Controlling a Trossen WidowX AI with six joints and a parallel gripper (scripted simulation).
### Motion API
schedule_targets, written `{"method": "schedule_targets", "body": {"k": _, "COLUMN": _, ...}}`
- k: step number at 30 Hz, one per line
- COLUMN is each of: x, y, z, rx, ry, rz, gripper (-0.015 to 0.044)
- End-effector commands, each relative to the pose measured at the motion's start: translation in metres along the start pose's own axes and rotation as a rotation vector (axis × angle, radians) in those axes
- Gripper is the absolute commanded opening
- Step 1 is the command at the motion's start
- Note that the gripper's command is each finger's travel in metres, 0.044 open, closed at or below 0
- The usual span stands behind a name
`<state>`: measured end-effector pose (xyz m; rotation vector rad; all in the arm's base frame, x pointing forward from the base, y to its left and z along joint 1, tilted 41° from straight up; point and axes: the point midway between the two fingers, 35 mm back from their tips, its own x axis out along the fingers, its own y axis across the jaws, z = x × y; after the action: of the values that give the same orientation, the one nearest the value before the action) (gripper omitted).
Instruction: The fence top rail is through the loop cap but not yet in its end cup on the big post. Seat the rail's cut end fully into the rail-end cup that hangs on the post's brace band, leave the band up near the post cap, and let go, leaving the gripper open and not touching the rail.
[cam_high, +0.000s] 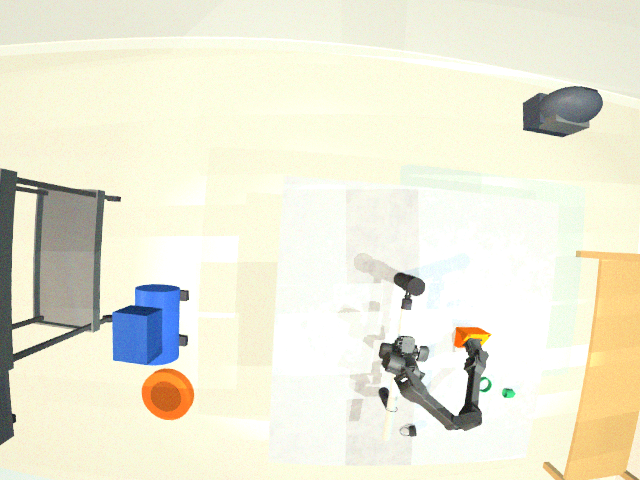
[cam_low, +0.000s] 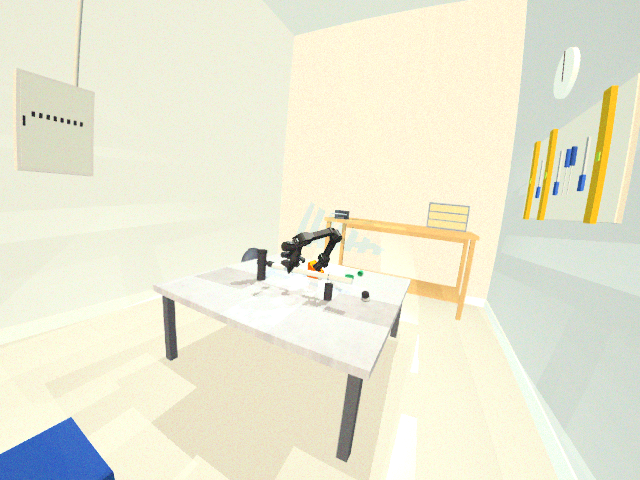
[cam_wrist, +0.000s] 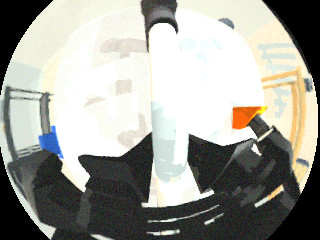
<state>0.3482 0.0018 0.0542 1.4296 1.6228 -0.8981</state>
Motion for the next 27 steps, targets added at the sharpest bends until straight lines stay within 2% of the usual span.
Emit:
{"method": "schedule_targets", "body": {"k": 1, "x": -0.0022, "y": 0.0000, "z": 0.0061, "rx": 0.003, "ry": -0.014, "rz": 0.007, "gripper": 0.0000}}
{"method": "schedule_targets", "body": {"k": 27, "x": -0.0003, "y": 0.0000, "z": 0.0004, "rx": 0.000, "ry": -0.001, "rz": 0.000, "gripper": 0.0000}}
